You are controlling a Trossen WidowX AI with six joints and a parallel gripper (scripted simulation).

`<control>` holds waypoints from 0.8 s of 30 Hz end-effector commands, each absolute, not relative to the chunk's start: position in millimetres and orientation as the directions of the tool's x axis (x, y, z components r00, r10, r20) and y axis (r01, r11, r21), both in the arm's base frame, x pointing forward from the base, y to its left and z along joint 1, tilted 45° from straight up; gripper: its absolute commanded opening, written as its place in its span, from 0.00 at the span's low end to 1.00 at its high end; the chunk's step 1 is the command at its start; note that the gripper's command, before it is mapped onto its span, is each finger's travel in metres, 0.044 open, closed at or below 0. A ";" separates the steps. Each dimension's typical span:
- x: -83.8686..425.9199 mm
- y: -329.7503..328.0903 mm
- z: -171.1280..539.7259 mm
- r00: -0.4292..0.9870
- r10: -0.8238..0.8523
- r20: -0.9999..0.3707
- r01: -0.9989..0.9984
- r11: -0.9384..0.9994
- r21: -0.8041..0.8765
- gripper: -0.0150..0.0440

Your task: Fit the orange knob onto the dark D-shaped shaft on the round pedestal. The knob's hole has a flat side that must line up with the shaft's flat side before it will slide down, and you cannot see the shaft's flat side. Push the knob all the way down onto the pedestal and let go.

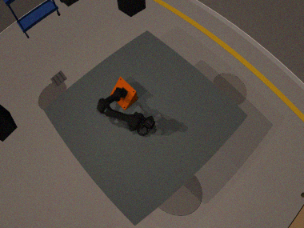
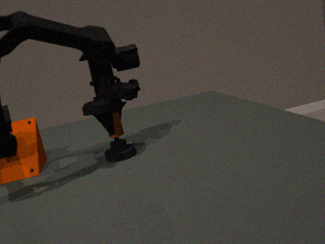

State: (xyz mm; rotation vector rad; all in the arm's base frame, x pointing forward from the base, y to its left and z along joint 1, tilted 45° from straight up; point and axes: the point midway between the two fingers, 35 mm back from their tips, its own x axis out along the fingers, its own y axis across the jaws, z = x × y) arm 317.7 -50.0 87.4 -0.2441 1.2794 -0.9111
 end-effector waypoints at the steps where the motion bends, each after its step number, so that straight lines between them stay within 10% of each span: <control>1: 316.6 -50.3 87.3 0.005 -0.701 -0.713 0.452 0.638 -0.623 0.25; 24: 320.6 -48.2 90.4 0.006 -0.701 -0.713 0.620 0.562 -0.547 0.25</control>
